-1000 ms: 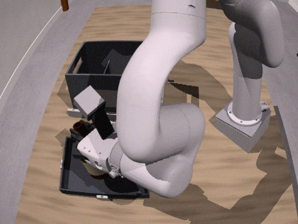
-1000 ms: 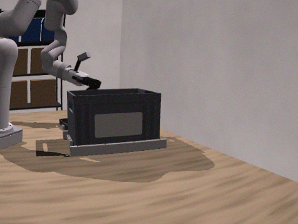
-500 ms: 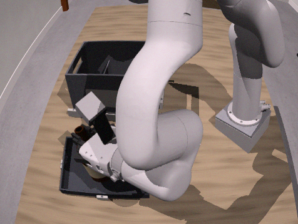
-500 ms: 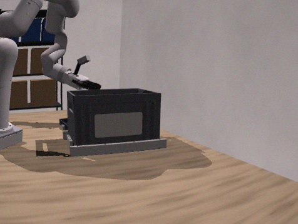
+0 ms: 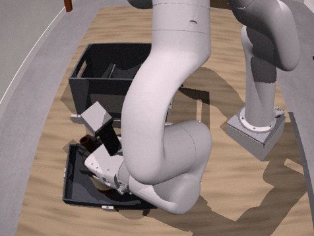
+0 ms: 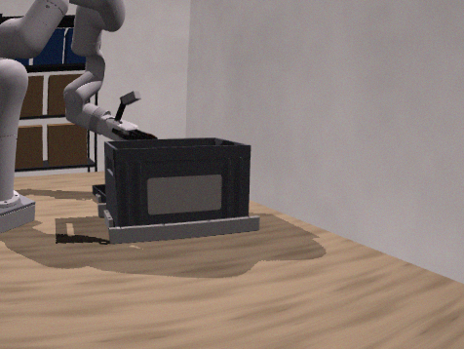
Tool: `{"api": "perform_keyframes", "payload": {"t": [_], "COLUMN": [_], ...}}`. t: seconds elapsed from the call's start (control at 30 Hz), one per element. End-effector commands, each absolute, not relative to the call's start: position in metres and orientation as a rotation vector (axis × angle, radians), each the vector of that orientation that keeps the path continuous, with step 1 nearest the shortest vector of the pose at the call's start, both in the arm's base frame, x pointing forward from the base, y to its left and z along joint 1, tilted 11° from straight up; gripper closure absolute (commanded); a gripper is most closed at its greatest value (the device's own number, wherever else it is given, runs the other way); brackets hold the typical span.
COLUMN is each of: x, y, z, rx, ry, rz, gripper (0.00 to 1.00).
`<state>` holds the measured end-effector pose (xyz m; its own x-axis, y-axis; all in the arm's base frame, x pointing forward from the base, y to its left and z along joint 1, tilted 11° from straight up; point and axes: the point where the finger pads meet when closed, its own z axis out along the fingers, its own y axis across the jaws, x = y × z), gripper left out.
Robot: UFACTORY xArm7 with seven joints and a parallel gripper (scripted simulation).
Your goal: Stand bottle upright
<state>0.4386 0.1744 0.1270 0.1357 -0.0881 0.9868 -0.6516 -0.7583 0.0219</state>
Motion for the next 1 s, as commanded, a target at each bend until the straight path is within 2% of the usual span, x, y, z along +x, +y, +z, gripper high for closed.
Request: {"api": "perform_keyframes", "payload": {"t": [0.0,0.97], "x": [0.4396,0.4401], "y": [0.1751,0.1745], "z": [0.1246,0.1207], "rx": [1.969,1.969], "ry": [-0.711,-0.711], "rz": [1.664,1.664], "gripper": [1.00,1.00]}}
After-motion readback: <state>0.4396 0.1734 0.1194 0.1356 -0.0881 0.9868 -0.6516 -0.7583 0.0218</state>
